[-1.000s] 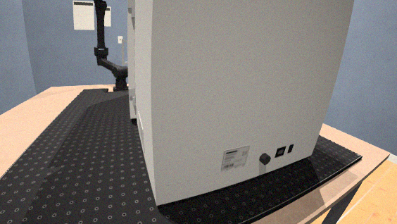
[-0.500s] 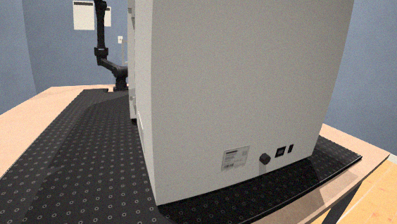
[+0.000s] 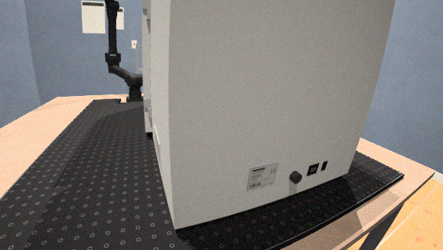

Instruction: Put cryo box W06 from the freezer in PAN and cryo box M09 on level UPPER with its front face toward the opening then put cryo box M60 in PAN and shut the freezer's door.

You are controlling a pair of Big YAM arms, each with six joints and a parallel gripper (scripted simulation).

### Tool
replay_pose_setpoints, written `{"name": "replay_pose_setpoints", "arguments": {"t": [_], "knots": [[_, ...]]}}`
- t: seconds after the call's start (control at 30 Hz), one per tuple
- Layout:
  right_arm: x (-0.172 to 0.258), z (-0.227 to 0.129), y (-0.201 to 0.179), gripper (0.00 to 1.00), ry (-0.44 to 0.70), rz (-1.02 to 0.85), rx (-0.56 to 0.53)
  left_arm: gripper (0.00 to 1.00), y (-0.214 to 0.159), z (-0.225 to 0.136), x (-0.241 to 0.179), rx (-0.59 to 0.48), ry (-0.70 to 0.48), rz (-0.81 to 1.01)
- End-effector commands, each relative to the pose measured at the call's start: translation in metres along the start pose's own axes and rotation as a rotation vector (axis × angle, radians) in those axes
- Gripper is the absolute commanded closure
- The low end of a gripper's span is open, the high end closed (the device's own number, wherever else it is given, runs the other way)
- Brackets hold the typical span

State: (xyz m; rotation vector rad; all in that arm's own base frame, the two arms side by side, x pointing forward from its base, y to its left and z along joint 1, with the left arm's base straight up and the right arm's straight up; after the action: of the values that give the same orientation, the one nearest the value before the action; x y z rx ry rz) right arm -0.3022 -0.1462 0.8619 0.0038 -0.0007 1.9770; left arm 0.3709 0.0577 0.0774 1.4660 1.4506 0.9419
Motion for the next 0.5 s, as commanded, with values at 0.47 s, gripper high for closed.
{"name": "replay_pose_setpoints", "arguments": {"t": [0.47], "knots": [[0.001,0.003,-0.014,1.0,0.005,-0.011,0.031,0.23,0.003,0.007,-0.002,-0.037,0.007,-0.005]]}}
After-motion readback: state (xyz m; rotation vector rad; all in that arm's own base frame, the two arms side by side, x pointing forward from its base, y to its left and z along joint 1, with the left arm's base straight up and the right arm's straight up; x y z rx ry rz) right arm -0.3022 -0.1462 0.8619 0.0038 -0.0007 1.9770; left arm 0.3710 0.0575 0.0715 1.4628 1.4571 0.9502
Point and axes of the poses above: on each arm, the point where the finger pads meet when closed, its own z axis out along the fingers, its own x axis across the jaws, y = z × x, the point moved 2 cm from there along -z, back along the fingers, and after that the axes turned 3 degrees about -z, right-handed, at the moved point
